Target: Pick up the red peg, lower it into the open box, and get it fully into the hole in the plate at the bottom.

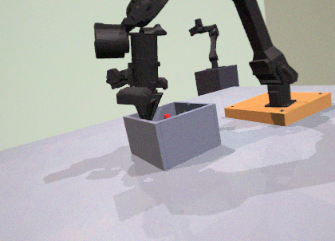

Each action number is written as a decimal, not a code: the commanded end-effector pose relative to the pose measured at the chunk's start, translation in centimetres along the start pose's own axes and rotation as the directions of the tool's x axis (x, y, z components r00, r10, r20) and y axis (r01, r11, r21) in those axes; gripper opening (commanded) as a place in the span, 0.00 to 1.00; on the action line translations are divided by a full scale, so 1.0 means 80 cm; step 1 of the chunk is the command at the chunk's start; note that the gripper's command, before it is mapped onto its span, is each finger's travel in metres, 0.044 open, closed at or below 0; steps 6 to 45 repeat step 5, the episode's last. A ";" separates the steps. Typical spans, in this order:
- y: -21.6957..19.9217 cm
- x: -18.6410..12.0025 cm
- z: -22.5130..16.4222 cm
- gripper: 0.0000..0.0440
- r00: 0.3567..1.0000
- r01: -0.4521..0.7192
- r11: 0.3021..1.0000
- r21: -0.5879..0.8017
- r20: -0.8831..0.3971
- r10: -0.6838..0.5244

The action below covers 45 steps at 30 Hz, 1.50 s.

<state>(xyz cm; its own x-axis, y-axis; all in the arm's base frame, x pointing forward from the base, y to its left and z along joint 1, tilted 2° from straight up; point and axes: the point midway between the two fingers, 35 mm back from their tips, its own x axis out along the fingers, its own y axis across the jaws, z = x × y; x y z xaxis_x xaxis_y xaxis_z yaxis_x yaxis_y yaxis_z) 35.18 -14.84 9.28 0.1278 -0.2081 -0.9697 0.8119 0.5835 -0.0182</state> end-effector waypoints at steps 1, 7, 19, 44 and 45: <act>-0.002 0.005 0.005 0.26 1.000 0.007 1.000 -0.012 -0.019 -0.007; -0.006 0.009 0.010 0.25 0.999 0.013 1.000 -0.018 -0.032 -0.014; -0.006 0.009 0.010 0.25 0.999 0.013 1.000 -0.018 -0.032 -0.014; -0.006 0.009 0.010 0.25 0.999 0.013 1.000 -0.018 -0.032 -0.014; -0.006 0.009 0.010 0.25 0.999 0.013 1.000 -0.018 -0.032 -0.014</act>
